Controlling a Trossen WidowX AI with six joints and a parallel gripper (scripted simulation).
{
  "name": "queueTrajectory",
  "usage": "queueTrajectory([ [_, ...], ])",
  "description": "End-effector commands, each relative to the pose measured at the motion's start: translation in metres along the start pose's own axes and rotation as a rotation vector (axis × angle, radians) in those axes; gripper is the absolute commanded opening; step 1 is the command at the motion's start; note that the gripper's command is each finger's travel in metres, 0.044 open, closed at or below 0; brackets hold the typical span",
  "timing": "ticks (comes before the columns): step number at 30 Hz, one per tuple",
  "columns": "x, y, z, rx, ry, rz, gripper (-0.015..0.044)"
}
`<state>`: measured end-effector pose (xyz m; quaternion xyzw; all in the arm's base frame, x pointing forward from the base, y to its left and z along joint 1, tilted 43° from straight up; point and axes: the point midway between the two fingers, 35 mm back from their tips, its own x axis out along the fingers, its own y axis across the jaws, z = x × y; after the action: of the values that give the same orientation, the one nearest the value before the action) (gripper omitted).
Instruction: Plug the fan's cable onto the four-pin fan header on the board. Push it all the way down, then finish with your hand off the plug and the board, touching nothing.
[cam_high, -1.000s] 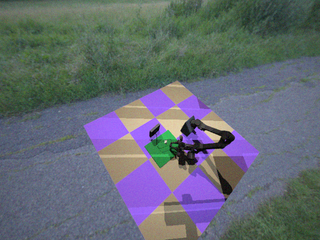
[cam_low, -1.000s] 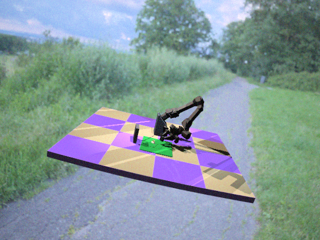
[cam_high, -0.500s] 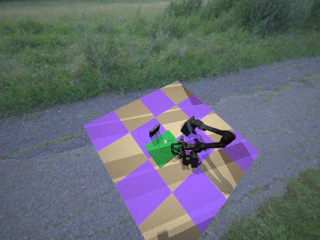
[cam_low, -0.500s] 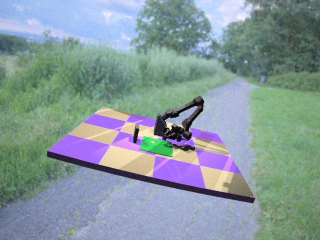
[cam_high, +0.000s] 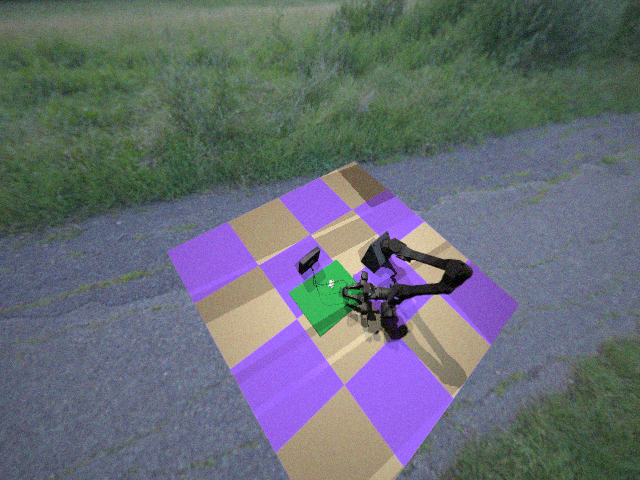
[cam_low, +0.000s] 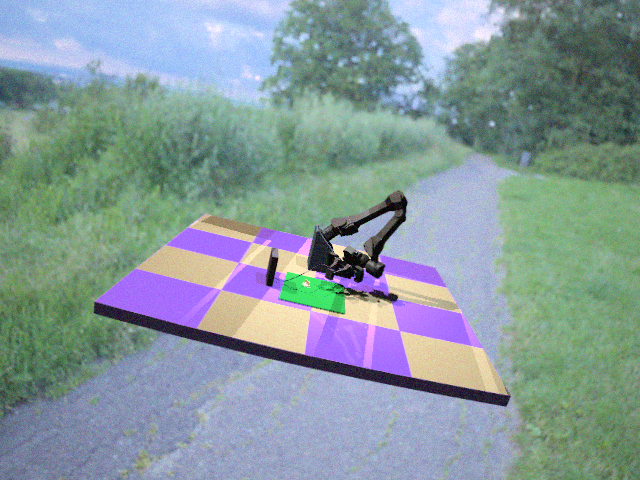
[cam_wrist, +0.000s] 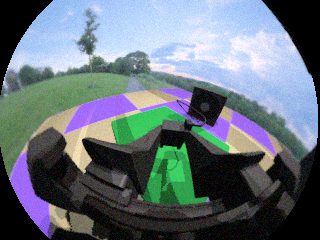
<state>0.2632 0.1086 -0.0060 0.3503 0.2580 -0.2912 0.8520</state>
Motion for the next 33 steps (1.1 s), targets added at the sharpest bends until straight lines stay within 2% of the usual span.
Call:
queueTrajectory([
  [1,0.000,0.000,0.002,-0.002,0.000,-0.001,0.0000],
  [33,0.004,0.001,-0.015,0.002,0.000,0.001,0.0000],
])
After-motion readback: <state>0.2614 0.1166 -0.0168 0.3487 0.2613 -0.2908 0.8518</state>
